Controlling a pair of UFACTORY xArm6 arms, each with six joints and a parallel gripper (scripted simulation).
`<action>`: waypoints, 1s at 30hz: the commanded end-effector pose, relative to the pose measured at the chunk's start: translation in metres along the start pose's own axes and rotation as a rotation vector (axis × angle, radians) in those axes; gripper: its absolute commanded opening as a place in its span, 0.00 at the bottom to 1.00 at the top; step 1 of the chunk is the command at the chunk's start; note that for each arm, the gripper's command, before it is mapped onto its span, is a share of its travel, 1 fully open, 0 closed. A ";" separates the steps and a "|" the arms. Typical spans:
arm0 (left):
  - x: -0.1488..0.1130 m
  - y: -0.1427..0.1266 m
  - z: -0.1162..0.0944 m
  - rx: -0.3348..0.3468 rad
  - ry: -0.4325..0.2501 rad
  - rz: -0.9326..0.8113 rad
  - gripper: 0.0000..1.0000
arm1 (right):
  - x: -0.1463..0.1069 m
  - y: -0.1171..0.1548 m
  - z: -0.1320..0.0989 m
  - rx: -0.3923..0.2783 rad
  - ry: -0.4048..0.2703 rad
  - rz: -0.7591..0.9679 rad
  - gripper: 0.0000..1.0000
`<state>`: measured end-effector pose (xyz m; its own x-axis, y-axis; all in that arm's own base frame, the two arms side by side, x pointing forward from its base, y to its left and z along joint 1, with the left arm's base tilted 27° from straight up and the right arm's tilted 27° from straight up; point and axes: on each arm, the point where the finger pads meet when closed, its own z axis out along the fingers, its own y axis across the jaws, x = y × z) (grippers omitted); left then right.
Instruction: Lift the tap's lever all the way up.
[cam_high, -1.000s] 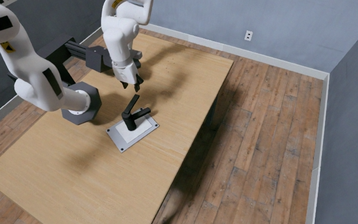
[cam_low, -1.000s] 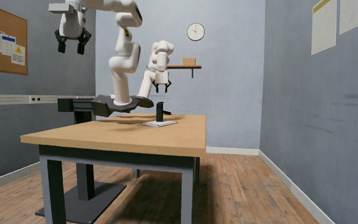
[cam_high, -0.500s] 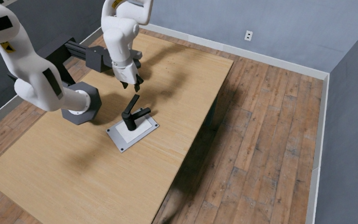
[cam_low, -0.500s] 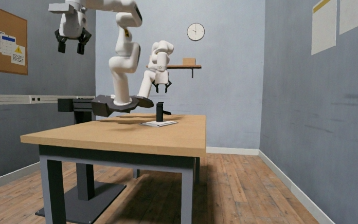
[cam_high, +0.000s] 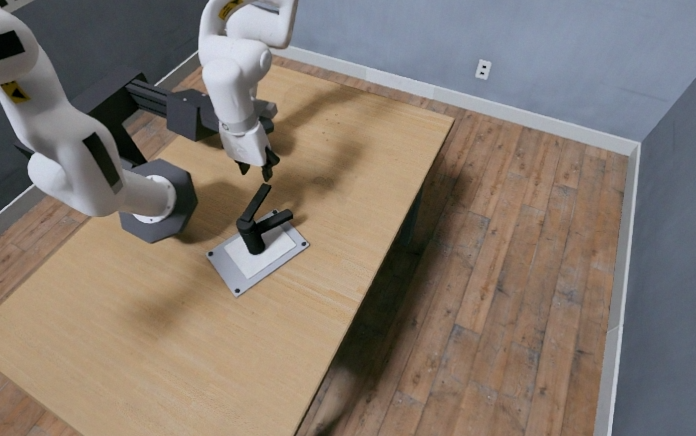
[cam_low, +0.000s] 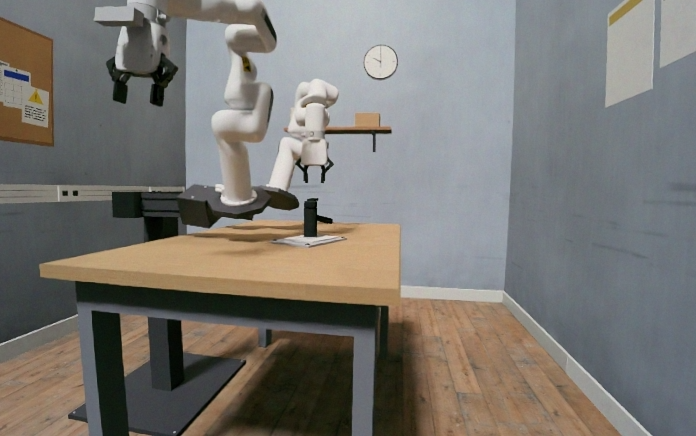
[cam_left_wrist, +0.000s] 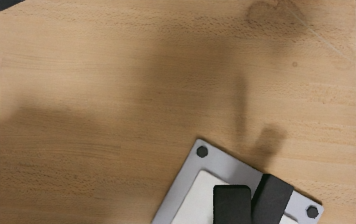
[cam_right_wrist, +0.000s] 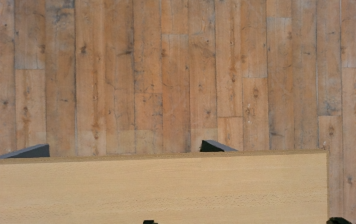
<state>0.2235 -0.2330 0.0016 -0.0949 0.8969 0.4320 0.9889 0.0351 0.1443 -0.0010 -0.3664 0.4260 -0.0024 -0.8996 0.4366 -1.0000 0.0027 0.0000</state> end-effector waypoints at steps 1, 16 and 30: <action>-0.001 0.001 0.007 -0.002 -0.003 -0.001 0.64 | 0.001 0.000 -0.002 0.000 0.005 0.000 1.00; -0.002 0.002 0.029 -0.002 -0.003 -0.001 0.64 | 0.001 0.000 -0.002 0.000 0.005 0.000 1.00; -0.002 0.002 0.044 -0.002 -0.003 -0.001 0.64 | 0.001 0.000 -0.002 0.000 0.005 0.000 1.00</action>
<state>0.2291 -0.2161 -0.0337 -0.0948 0.8969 0.4320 0.9890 0.0353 0.1439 -0.0010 -0.3664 0.4260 -0.0024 -0.8996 0.4366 -1.0000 0.0027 0.0000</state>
